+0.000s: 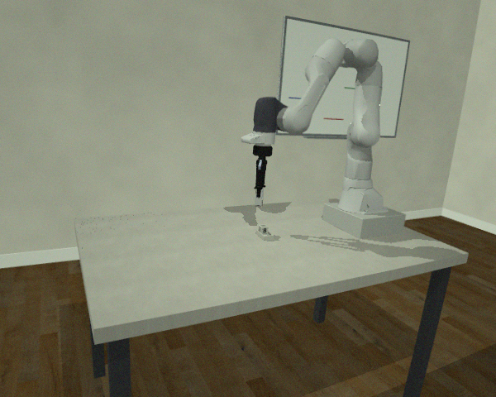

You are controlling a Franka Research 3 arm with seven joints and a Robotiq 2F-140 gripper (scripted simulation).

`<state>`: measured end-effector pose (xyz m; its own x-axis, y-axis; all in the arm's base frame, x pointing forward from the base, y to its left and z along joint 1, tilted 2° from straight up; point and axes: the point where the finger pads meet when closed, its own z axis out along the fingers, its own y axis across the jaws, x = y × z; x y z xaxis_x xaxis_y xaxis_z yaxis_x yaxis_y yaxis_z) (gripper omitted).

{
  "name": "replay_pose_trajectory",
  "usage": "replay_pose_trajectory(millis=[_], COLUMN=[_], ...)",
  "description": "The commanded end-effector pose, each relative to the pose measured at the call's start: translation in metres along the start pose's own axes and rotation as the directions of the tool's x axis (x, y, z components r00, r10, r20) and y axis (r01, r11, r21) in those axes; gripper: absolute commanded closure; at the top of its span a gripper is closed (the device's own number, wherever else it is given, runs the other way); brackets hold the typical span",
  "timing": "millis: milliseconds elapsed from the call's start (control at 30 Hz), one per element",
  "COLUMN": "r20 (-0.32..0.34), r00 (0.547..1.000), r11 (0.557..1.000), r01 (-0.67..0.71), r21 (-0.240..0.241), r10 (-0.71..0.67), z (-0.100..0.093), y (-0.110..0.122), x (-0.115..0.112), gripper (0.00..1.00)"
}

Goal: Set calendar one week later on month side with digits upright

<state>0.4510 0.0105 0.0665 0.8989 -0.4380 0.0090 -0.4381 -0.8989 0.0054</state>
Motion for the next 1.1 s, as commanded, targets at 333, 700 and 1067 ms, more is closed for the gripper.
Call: replay_pose_trajectory(millis=[333, 700, 1067], r20=[-0.01, -0.013, -0.015], r00=[0.948, 0.87, 0.765], r11=[0.948, 0.87, 0.765], r01=[-0.319, -0.492, -0.644], r21=[-0.015, -0.013, -0.01], r10=[0.319, 0.492, 0.644], z=[0.002, 0.002, 0.002], y=[0.009, 0.016, 0.022], x=[0.004, 0.007, 0.01], gripper=[0.84, 0.84, 0.84])
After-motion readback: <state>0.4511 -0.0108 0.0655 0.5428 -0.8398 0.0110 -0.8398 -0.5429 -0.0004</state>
